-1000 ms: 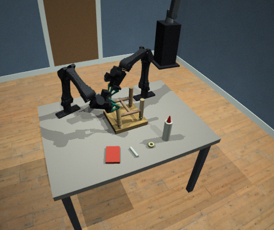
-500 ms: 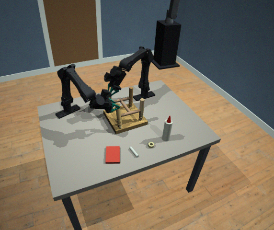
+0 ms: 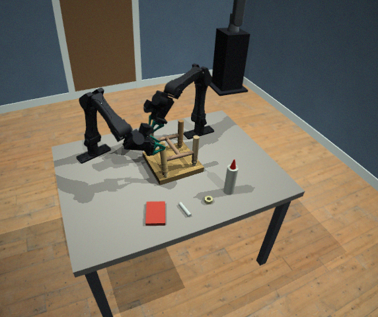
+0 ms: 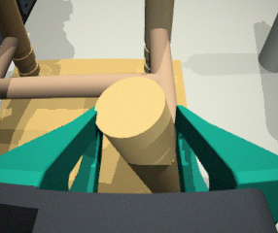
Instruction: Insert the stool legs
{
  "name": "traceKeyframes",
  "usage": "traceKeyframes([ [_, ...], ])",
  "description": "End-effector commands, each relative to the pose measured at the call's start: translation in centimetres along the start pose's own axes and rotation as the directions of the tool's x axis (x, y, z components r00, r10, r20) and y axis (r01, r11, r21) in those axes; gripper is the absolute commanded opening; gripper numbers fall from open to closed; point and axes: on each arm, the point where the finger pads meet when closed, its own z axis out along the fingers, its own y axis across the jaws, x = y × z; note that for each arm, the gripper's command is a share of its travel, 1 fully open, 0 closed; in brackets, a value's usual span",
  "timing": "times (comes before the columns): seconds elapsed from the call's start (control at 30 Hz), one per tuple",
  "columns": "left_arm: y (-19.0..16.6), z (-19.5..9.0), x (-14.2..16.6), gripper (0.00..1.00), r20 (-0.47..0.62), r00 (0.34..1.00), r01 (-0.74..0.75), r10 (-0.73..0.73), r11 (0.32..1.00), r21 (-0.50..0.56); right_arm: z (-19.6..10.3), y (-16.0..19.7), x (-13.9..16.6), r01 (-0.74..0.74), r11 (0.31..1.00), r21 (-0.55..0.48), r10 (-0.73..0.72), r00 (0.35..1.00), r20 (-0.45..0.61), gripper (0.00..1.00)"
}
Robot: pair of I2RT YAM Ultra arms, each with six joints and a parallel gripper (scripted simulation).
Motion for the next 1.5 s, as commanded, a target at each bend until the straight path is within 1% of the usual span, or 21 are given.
traceKeyframes([
  [0.0, -7.1, -0.6, 1.0, 0.28, -0.015, 1.0, -0.013, 0.018, 0.962, 0.272, -2.2, -6.2, -0.1, 0.08, 0.973, 0.217, -0.069, 0.996, -0.057, 0.28],
  [0.8, -7.1, -0.7, 1.0, 0.28, -0.014, 1.0, -0.012, 0.016, 0.962, 0.272, -2.0, -6.2, -0.1, 0.08, 0.973, 0.214, -0.069, 0.996, -0.059, 0.28],
  [0.83, -0.1, -0.1, -0.6, 0.28, 0.022, 1.0, -0.002, 0.002, 1.0, 0.004, -0.1, 0.2, -0.2, -0.037, 0.999, -0.009, 0.037, 0.999, 0.003, 0.28],
  [0.93, -0.1, -0.1, -0.6, 0.28, 0.022, 1.0, -0.002, 0.002, 1.0, 0.004, -0.1, 0.2, -0.2, -0.037, 0.999, -0.009, 0.037, 0.999, 0.003, 0.28],
  [1.0, -1.0, 0.0, -0.1, 0.28, 0.005, 1.0, -0.005, 0.005, 0.999, 0.034, -0.5, -0.8, -0.3, -0.019, 1.0, 0.022, 0.019, 1.0, 0.004, 0.28],
  [1.1, -1.5, 0.0, 0.1, 0.28, 0.0, 1.0, -0.006, 0.006, 0.999, 0.053, -0.6, -1.4, -0.5, -0.007, 0.999, 0.038, 0.007, 1.0, 0.002, 0.28],
  [1.47, -3.0, -0.1, 0.4, 0.28, -0.004, 1.0, -0.011, 0.012, 0.994, 0.108, -0.9, -2.7, -0.2, 0.011, 0.996, 0.083, -0.011, 1.0, -0.012, 0.28],
])
